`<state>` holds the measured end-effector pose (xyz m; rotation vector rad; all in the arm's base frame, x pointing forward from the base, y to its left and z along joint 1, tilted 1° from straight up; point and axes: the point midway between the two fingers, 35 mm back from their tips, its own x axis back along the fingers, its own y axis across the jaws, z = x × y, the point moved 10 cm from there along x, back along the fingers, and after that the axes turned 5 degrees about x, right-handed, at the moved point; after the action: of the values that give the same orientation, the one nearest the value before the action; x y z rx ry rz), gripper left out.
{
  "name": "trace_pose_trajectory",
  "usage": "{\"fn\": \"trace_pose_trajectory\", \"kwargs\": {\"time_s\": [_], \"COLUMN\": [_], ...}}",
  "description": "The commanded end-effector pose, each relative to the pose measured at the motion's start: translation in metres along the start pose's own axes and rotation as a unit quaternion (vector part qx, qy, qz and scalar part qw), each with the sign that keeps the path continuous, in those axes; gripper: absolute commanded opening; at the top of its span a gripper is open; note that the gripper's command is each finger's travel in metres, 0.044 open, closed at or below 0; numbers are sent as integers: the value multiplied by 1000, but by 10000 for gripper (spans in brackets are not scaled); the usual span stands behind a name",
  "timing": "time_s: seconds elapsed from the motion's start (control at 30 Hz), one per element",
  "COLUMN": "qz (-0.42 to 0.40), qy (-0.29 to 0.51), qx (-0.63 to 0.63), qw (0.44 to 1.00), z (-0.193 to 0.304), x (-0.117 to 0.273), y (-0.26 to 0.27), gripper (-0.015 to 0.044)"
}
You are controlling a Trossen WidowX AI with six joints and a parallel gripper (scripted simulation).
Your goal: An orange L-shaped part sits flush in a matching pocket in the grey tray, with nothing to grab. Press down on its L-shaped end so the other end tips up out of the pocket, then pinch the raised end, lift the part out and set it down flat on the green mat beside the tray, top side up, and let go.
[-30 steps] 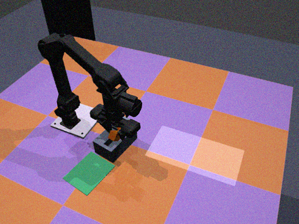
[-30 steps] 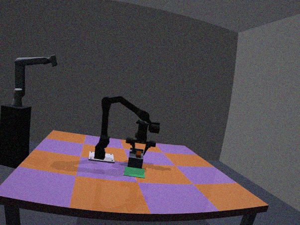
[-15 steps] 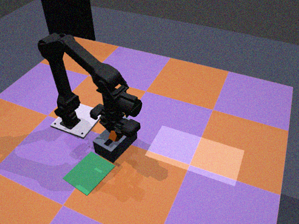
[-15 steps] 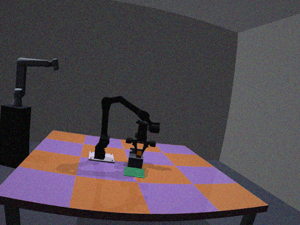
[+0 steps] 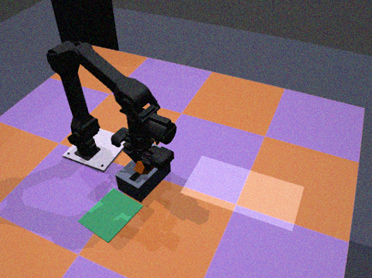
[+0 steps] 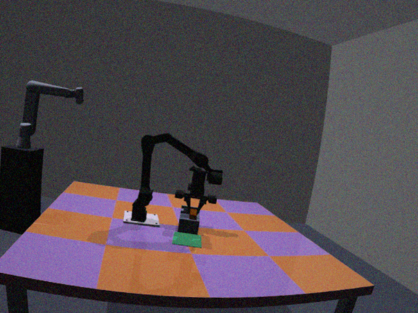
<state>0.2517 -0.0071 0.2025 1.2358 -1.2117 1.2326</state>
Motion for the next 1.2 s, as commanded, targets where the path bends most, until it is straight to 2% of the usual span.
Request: {"fn": "trace_pose_trajectory", "kwargs": {"time_s": [0.0, 1.17], "qz": [5, 3], "qy": [2, 3], "qx": [1, 2], "qw": [1000, 1000], "z": [0, 0], "x": [8, 63], "y": [-1, 0], "gripper": [0, 0]}}
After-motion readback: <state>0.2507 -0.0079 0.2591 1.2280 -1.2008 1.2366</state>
